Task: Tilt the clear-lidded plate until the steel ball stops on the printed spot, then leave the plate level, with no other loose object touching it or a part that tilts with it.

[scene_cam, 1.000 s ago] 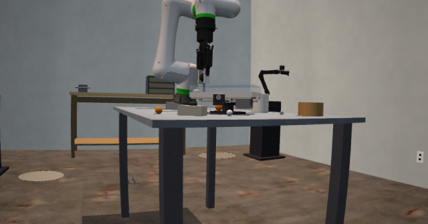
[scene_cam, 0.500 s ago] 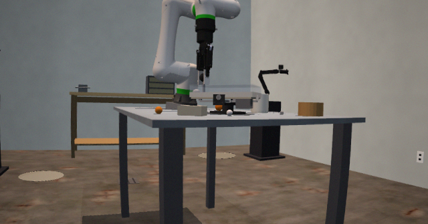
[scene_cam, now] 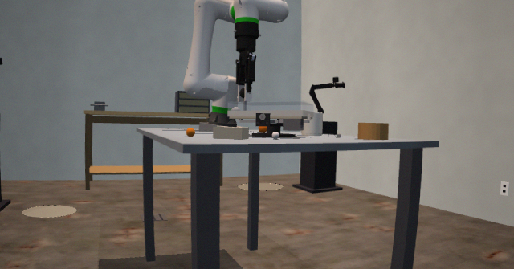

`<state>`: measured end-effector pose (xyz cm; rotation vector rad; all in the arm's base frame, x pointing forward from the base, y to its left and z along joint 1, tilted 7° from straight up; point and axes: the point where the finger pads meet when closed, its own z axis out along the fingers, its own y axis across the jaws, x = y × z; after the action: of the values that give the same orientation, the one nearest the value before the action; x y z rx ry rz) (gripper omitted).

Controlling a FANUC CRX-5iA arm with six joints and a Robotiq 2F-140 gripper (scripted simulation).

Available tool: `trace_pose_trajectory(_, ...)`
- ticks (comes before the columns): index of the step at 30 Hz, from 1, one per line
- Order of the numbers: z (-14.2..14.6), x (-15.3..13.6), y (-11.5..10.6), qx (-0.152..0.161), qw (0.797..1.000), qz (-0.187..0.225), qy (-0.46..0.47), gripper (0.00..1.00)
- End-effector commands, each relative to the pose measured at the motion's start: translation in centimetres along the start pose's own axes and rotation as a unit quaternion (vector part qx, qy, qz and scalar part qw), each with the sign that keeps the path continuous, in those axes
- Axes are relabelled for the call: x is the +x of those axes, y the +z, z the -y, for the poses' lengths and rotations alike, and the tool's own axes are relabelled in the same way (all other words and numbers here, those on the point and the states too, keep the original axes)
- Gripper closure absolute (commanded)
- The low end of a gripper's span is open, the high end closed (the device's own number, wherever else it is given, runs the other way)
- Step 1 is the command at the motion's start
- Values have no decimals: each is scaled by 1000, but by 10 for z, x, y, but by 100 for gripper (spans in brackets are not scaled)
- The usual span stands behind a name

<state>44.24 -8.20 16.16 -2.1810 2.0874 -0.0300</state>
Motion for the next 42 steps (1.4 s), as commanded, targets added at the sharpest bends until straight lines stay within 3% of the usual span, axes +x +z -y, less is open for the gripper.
trace_pose_trajectory(1,0,0,0,0,1000,0,0,58)
trace_pose_trajectory(22,0,0,0,0,1000,0,0,58)
trace_pose_trajectory(23,0,0,0,0,1000,0,0,90)
trace_pose_trajectory(42,0,0,0,0,1000,0,0,90)
